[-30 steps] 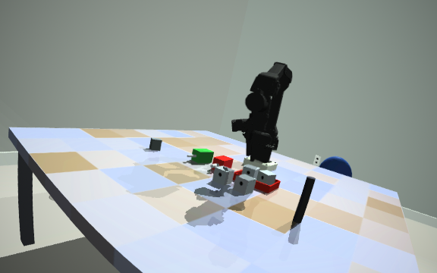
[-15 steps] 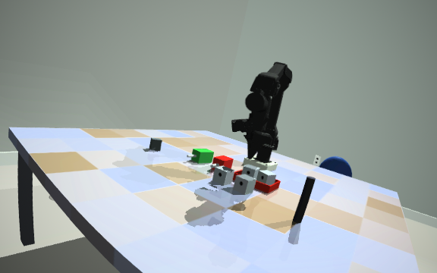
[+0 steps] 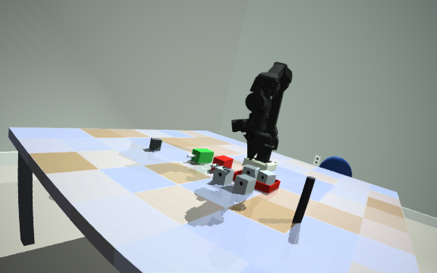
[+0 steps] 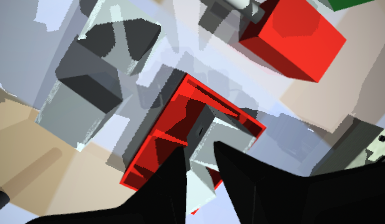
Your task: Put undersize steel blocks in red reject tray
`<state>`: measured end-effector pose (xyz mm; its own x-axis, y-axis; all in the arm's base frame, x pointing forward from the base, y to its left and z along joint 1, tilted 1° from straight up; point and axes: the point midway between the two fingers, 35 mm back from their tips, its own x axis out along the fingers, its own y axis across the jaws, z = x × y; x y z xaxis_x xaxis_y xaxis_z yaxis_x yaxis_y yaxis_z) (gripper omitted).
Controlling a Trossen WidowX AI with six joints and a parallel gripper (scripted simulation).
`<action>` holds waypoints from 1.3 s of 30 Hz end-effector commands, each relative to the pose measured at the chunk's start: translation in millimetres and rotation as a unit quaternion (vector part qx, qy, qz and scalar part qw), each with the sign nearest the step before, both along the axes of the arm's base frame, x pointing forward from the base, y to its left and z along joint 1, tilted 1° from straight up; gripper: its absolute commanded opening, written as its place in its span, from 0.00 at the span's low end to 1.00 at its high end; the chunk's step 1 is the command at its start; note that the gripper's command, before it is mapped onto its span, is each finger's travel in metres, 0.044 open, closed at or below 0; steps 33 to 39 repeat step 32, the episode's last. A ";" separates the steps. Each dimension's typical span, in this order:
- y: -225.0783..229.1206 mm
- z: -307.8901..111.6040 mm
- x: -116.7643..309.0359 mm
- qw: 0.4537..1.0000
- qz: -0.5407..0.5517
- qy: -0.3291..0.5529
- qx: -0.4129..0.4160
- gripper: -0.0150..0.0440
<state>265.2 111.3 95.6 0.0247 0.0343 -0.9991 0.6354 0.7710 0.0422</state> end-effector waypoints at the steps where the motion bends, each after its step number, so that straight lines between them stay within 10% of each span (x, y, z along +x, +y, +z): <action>1: -0.1 0.0 0.0 1.000 -0.001 0.000 0.000 0.57; 11: -6.4 7.5 -3.6 0.997 0.078 -0.003 -0.002 1.00; 20: -41.1 44.6 -27.5 0.899 0.439 -0.014 -0.013 1.00; 32: -80.5 86.7 -74.8 0.585 0.810 -0.023 -0.021 1.00; 39: -80.5 86.7 -74.8 0.585 0.810 -0.023 -0.021 1.00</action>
